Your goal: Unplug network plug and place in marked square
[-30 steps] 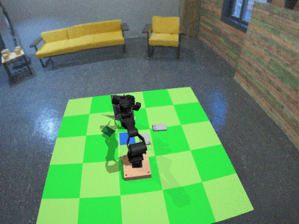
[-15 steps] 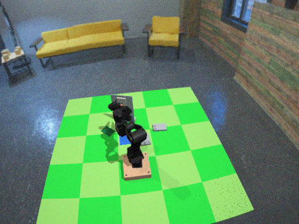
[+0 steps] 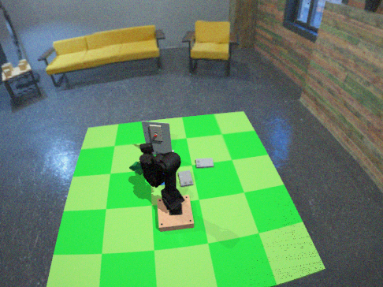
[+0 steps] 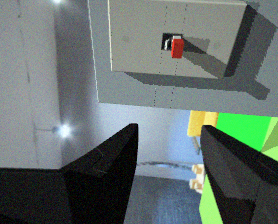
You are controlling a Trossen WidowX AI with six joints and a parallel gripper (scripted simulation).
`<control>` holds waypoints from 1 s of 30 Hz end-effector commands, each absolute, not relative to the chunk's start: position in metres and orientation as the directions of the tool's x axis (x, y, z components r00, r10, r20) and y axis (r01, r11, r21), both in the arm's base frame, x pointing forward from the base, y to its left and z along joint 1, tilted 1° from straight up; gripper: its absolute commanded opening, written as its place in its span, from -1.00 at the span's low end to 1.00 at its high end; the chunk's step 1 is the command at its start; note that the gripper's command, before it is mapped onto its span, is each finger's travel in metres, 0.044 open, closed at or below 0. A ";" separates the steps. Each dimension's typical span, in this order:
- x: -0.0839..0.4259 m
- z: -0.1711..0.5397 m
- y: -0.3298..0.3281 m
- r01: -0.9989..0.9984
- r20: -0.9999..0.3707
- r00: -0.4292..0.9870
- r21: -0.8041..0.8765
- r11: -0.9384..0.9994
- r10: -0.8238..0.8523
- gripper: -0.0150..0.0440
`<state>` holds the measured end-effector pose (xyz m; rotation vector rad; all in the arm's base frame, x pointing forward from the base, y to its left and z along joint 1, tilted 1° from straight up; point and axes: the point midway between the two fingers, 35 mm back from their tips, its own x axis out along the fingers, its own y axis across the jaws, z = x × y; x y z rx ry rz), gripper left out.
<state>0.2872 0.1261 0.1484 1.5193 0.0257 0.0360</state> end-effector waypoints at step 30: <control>0.349 0.142 0.112 -0.005 0.005 0.999 1.000 -0.018 0.038 0.04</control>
